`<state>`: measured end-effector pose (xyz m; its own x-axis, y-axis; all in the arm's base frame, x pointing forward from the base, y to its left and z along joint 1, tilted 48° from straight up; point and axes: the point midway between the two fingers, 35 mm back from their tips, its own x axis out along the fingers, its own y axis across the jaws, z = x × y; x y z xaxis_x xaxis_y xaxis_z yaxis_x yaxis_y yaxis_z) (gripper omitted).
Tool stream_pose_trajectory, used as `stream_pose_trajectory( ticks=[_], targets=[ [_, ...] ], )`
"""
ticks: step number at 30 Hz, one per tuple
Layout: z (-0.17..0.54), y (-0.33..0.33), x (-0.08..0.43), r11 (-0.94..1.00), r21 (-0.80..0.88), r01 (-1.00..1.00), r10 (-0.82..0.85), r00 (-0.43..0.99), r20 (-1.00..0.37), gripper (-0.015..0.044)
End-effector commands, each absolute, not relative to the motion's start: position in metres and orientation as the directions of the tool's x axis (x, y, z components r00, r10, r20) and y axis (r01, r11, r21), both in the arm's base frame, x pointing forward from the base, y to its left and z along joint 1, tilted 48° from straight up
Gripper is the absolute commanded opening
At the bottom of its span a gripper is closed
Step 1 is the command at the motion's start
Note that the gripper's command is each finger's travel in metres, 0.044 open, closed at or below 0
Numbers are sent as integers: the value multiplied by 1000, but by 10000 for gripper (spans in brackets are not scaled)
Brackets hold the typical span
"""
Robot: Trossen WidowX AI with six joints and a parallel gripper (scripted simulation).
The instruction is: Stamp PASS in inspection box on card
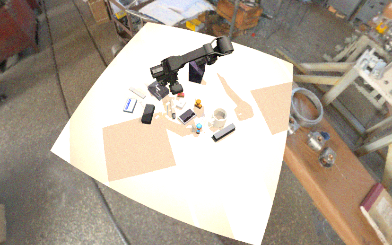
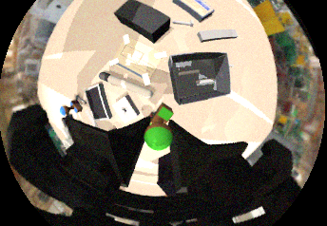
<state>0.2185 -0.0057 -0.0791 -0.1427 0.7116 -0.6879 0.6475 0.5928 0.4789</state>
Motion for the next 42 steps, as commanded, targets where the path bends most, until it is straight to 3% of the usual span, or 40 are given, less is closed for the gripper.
stream_pose_trajectory(
  ticks=[1,30,42],
  targets=[
    [-78,-8,219,597,480,643,709,-144,-690,0],
    [-67,-17,220,597,479,643,709,-145,-690,0],
    [-30,21,274,601,473,645,699,-137,-701,0]
  ],
)
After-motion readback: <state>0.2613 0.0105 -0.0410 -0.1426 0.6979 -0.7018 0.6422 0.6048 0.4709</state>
